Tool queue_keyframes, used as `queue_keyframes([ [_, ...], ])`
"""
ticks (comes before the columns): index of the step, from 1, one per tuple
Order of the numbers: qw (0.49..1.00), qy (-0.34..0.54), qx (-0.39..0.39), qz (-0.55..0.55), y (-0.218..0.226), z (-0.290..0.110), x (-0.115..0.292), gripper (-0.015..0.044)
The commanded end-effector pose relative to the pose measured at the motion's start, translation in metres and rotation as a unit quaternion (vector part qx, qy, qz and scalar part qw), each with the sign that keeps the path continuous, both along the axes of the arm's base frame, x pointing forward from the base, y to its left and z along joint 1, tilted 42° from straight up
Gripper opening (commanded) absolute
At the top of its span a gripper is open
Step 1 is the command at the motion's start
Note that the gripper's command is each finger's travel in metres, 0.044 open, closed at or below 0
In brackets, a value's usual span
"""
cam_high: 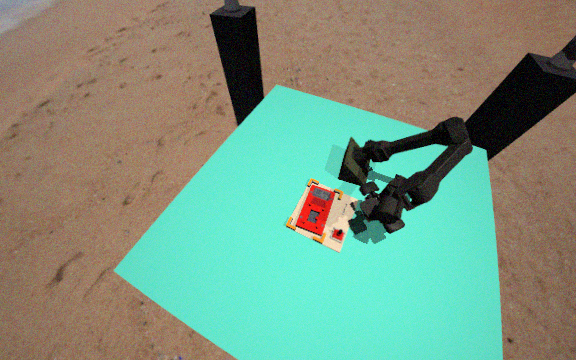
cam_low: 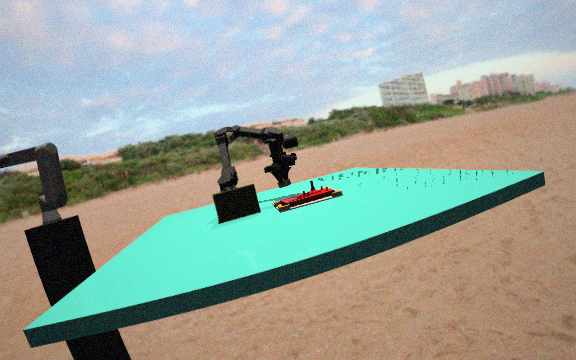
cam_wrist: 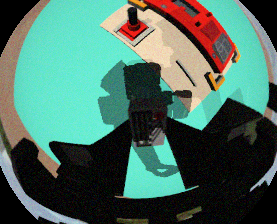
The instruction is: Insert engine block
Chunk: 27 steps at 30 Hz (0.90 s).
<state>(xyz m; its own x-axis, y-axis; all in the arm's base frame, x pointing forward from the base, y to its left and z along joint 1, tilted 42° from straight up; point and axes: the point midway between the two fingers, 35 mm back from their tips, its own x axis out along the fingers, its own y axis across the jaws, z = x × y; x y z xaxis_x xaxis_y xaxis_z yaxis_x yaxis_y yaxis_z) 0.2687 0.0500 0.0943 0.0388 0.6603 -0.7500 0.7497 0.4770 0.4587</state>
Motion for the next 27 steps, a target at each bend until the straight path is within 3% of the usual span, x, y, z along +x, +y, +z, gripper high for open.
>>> queue_keyframes([
  [1, 1.000, 0.004, 0.004, -0.002, 0.006, -0.006, -0.001, 0.0000],
  [27, 1.000, 0.003, 0.005, -0.002, 0.034, -0.036, 0.000, 0.0000],
])
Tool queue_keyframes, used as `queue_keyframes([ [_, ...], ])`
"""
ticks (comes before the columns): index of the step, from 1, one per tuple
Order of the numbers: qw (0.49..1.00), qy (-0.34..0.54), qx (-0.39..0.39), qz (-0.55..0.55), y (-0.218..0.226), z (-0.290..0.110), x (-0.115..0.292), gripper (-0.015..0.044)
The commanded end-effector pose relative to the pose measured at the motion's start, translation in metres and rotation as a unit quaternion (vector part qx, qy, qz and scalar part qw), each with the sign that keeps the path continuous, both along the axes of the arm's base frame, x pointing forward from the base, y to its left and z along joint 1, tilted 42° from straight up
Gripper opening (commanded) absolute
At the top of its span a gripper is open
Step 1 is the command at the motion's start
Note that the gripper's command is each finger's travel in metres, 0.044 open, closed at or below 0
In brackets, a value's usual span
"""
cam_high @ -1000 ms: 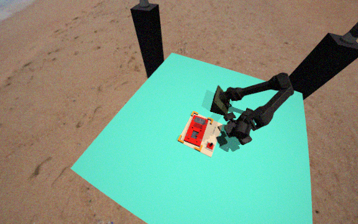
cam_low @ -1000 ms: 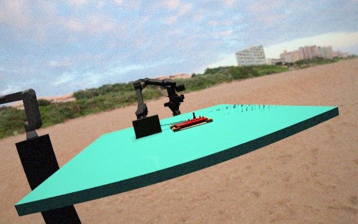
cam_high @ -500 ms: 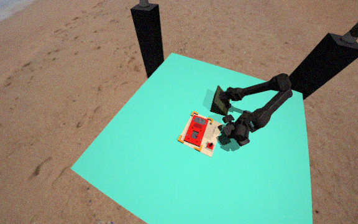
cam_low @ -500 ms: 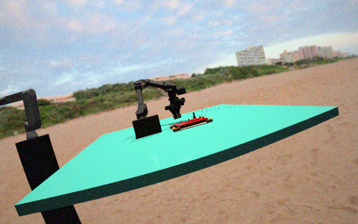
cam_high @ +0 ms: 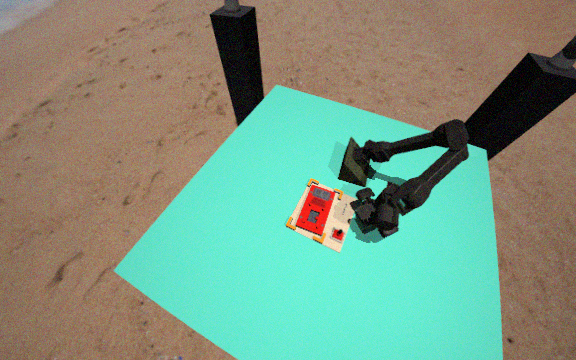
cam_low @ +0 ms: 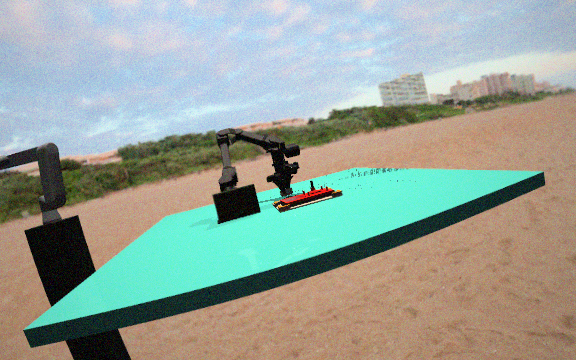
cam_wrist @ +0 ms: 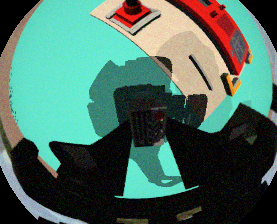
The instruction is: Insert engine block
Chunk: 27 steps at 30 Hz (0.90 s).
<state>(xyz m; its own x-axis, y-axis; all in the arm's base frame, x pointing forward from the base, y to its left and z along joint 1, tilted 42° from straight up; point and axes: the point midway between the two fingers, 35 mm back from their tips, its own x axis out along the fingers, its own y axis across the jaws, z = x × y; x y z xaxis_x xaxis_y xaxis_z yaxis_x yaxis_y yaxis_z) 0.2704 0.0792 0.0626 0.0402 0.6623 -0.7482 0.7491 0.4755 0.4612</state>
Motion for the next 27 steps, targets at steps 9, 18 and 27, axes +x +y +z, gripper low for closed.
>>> queue_keyframes([
  [9, 1.000, 0.004, 0.004, -0.002, 0.012, -0.013, -0.001, 0.0000],
  [18, 1.000, 0.004, 0.004, -0.002, 0.016, -0.017, -0.001, 0.0000],
  [27, 1.000, -0.004, 0.002, -0.009, 0.012, -0.015, 0.004, 0.0026],
])
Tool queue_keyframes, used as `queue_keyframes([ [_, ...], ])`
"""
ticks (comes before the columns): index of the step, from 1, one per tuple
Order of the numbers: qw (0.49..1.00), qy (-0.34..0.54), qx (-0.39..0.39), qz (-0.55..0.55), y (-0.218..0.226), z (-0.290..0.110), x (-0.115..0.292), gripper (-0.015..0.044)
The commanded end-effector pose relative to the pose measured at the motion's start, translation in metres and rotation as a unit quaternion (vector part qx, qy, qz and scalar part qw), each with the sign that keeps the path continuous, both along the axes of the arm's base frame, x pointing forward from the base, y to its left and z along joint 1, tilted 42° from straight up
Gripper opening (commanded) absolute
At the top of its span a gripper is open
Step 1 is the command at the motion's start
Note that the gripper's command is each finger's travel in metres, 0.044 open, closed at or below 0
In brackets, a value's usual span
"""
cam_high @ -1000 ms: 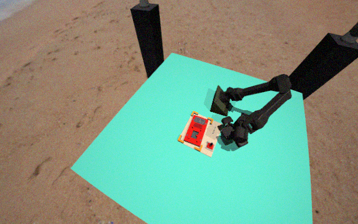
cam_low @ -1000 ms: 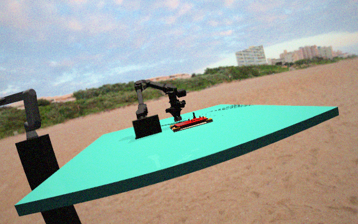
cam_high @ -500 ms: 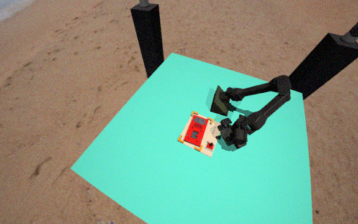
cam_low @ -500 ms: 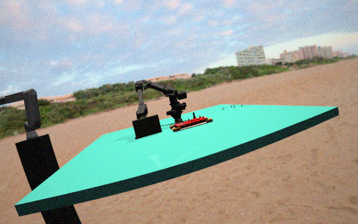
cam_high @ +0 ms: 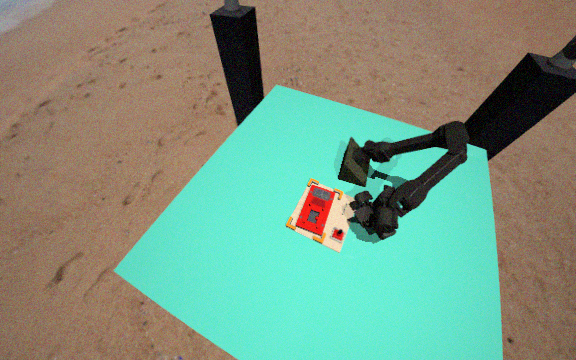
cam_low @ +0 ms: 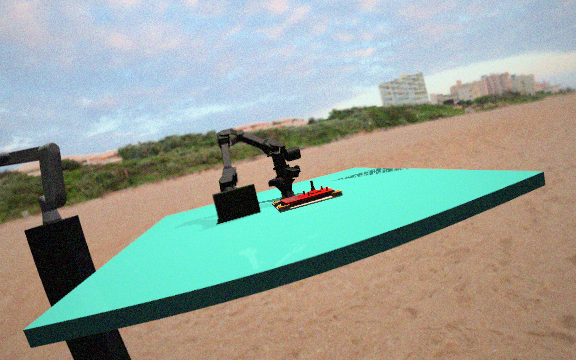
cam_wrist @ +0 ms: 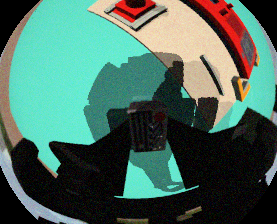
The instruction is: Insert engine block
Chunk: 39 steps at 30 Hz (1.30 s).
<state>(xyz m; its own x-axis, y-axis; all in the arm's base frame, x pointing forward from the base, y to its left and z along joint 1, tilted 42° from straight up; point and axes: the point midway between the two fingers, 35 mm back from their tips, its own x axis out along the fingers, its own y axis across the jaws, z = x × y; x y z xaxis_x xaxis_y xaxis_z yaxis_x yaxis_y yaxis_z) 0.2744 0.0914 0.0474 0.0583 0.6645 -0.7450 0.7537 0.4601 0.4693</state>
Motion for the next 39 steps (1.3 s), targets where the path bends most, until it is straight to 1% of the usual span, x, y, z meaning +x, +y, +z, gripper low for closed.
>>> queue_keyframes([
  [1, 1.000, 0.000, 0.000, 0.000, 0.000, 0.000, 0.000, 0.0053],
  [16, 1.000, 0.000, 0.000, 0.000, 0.000, 0.000, 0.000, 0.0440],
  [23, 1.000, 0.004, 0.001, 0.003, -0.002, 0.003, 0.000, 0.0440],
  [33, 1.000, 0.008, 0.001, 0.007, -0.030, 0.033, 0.000, 0.0440],
  [39, 1.000, 0.010, 0.002, 0.004, -0.028, 0.030, 0.000, 0.0440],
])
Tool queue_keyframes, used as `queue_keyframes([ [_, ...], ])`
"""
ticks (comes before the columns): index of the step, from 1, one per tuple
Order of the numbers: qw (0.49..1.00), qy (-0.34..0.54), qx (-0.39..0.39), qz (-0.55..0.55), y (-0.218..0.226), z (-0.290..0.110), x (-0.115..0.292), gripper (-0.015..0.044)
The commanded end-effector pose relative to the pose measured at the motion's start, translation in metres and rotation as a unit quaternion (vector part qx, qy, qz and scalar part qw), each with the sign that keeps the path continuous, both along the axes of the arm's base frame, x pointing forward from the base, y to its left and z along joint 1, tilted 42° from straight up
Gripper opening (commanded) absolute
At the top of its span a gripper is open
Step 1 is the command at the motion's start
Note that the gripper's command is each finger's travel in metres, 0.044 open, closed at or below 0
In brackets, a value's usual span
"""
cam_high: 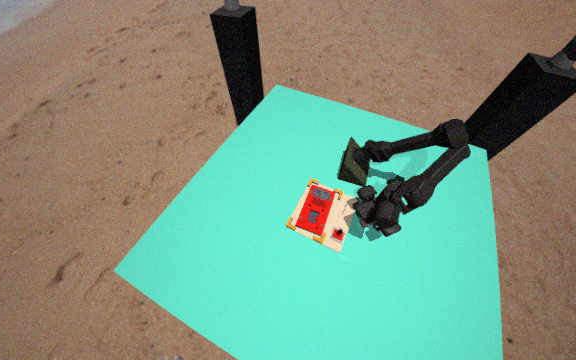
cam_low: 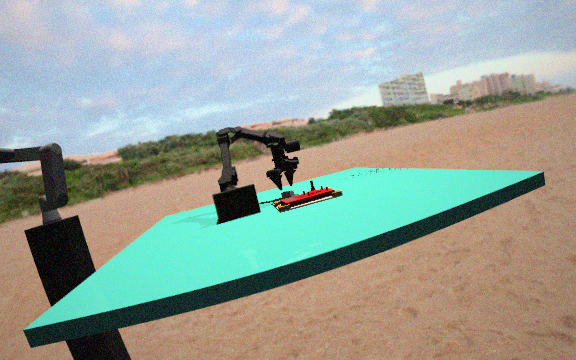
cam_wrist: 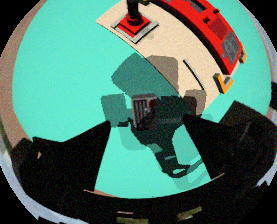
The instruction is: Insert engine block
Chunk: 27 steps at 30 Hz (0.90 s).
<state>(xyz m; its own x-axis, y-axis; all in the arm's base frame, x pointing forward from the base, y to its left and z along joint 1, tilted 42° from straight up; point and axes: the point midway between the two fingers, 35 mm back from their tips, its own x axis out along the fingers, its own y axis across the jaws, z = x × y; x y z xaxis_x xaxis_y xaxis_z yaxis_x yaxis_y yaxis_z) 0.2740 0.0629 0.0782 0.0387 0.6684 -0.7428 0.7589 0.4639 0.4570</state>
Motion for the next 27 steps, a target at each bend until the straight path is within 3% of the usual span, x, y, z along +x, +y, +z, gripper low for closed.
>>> queue_keyframes([
  [1, 1.000, 0.000, 0.000, 0.000, 0.000, 0.000, 0.000, 0.0440],
  [27, 1.000, -0.003, -0.001, 0.004, 0.002, 0.001, -0.001, 0.0440],
])
